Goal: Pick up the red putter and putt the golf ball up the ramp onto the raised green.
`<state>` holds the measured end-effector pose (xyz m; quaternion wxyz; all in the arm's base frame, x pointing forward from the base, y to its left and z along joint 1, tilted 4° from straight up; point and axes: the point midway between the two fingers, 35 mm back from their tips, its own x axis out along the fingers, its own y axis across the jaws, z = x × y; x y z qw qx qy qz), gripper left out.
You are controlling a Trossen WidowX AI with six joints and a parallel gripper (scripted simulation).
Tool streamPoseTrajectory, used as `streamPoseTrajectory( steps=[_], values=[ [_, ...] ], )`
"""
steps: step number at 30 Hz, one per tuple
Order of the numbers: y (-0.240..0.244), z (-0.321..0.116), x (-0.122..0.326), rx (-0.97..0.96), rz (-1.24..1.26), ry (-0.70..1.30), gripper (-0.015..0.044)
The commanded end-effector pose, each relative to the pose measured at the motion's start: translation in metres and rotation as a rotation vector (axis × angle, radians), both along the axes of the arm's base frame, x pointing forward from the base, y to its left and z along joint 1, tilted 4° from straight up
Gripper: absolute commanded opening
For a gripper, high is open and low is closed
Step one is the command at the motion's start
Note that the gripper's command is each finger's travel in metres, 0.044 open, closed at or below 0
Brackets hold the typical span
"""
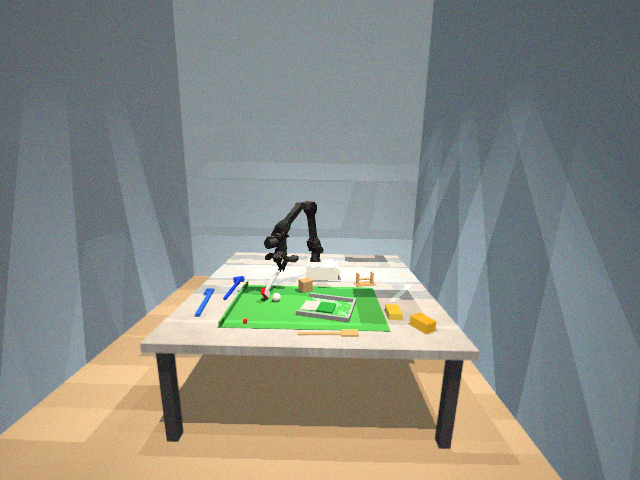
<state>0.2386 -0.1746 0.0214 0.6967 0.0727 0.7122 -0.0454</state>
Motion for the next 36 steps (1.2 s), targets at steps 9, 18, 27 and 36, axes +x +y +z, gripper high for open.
streamPoseTrajectory(
  steps=[9,18,27,36],
  values=[
    [0.000,-0.003,0.000,0.001,0.000,0.001,0.0000],
    [-0.022,-0.006,-0.004,-0.004,-0.004,-0.001,0.0000],
    [-0.030,-0.007,-0.005,-0.006,-0.006,-0.001,0.0000],
    [0.034,-0.004,0.014,0.001,-0.008,-0.001,0.0000]
  ],
)
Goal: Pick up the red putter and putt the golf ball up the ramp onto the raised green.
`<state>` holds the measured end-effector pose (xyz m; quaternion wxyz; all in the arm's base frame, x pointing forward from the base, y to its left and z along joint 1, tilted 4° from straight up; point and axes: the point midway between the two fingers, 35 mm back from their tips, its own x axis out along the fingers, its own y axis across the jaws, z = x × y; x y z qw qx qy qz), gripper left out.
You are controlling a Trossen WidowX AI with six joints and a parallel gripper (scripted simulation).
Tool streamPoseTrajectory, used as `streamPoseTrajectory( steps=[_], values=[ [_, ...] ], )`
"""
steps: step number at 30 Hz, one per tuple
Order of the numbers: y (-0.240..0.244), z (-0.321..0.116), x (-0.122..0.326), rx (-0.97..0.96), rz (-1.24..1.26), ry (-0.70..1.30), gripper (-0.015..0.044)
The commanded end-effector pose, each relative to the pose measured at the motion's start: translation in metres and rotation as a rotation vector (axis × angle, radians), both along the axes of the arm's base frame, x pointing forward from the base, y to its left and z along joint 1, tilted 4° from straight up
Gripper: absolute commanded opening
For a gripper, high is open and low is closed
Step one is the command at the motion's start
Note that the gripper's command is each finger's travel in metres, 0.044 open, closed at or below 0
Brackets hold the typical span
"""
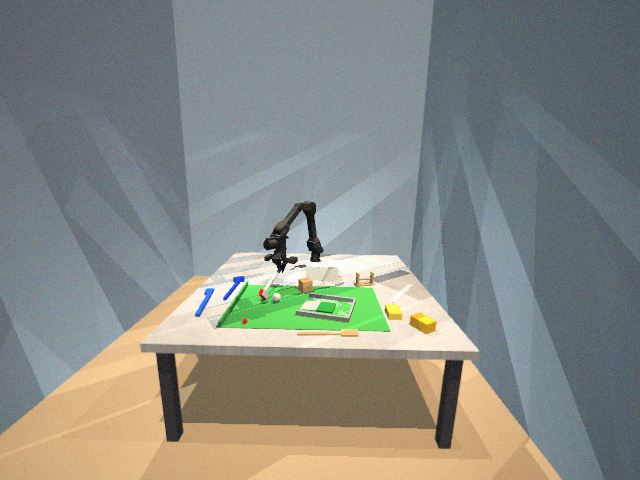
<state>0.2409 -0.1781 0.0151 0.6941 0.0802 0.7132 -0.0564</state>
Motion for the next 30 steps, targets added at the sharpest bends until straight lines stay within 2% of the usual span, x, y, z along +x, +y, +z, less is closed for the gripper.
streamPoseTrajectory(
  steps=[1,5,7,14,23,30],
  values=[
    [0.051,0.003,0.014,0.006,0.018,-0.008,0.0000],
    [0.103,0.004,0.017,0.009,0.020,-0.009,0.0000],
    [0.111,0.004,0.017,0.010,0.021,-0.010,0.0000],
    [0.110,0.013,0.018,0.010,0.021,-0.010,0.0000],
    [0.108,0.063,0.018,0.010,0.021,-0.010,0.0000],
    [0.108,0.057,0.018,0.008,0.025,-0.009,0.0000]
  ],
)
